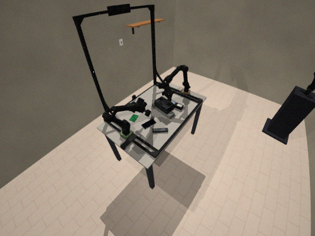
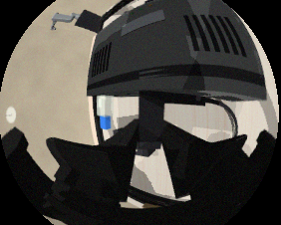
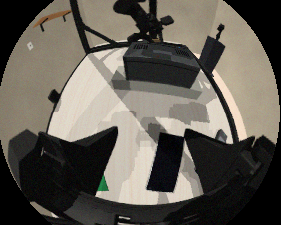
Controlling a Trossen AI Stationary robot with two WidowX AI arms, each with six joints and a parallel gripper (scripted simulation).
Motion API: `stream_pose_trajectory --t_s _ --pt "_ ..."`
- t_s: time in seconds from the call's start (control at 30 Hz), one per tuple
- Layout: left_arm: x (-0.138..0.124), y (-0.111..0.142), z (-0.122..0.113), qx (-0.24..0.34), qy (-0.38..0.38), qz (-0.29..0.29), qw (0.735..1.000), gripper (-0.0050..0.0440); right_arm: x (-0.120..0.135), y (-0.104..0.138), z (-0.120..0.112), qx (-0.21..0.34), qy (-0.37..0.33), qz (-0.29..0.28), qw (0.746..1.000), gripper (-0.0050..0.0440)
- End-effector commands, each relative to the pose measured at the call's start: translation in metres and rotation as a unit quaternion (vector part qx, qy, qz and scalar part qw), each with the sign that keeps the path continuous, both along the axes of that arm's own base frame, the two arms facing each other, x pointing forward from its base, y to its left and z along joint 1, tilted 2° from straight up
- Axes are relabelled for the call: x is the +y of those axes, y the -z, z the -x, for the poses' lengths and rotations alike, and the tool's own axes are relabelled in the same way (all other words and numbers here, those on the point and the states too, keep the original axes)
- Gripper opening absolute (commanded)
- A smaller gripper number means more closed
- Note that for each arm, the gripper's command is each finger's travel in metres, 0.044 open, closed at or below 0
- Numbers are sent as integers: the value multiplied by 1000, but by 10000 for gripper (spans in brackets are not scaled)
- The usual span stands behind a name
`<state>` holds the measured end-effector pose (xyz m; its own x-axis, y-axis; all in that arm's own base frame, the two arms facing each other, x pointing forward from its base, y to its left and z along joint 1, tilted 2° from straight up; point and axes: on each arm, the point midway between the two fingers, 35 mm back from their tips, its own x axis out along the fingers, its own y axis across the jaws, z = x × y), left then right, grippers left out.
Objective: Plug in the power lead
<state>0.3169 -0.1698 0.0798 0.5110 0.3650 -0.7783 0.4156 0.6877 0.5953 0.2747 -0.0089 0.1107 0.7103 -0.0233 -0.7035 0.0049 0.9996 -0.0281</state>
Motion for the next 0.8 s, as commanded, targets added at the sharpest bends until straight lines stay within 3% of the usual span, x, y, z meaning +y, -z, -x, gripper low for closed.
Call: stream_pose_trajectory --t_s 0.0,0.47,0.77 --pt "-2 -1 -3 -2 1 0 1000 0 1 0 0 1 -2 0 1000 400" --pt "-4 -1 -6 -2 1 0 1000 0 1 0 0 1 -2 0 1000 400" --pt "-2 0 -3 1 0 -1 1000 216 1 0 0 1 -2 0 1000 400"
